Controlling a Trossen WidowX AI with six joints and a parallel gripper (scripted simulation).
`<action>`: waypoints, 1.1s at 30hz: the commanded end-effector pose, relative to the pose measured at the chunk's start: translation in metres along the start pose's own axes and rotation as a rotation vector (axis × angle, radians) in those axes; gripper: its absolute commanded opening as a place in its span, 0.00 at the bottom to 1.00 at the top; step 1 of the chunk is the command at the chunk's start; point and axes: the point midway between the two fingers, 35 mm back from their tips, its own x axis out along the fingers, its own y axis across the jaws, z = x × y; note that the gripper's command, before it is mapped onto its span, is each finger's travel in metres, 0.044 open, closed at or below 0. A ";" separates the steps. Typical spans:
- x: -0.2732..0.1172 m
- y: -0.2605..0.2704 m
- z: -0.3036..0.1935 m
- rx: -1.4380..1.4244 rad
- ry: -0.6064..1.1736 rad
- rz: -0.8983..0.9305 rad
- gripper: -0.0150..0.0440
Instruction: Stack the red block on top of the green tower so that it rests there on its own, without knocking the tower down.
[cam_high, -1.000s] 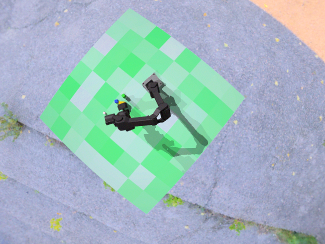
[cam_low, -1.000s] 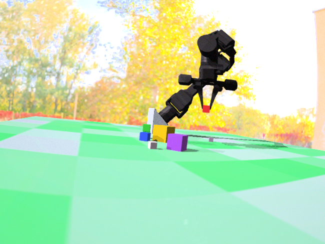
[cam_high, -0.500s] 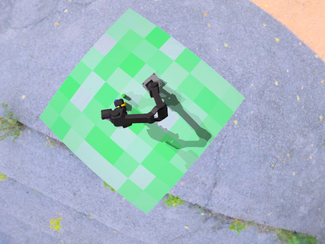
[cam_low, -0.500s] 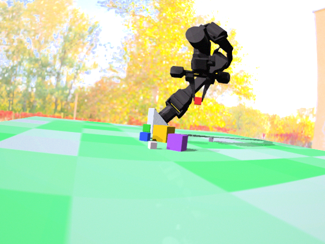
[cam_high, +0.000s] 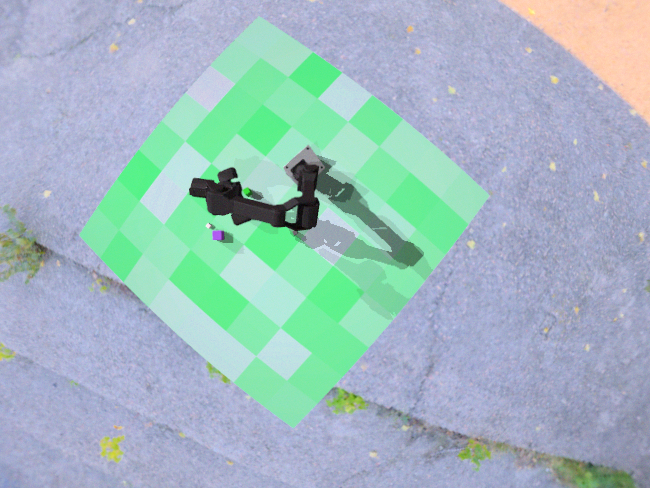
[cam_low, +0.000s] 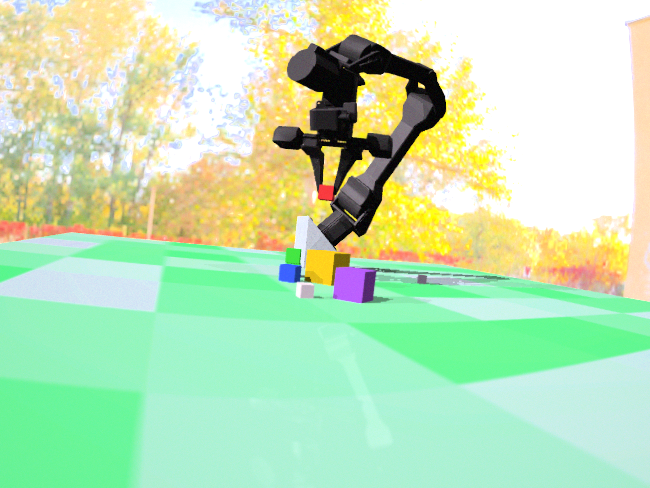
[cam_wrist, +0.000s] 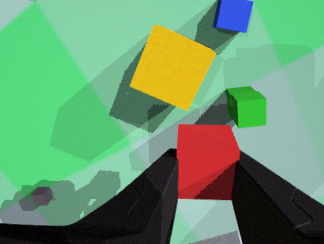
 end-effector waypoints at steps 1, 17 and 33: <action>0.006 -0.022 -0.007 0.005 0.020 0.008 0.25; 0.036 -0.048 -0.015 0.001 0.024 0.018 0.25; 0.081 -0.044 -0.015 0.001 0.024 0.019 0.25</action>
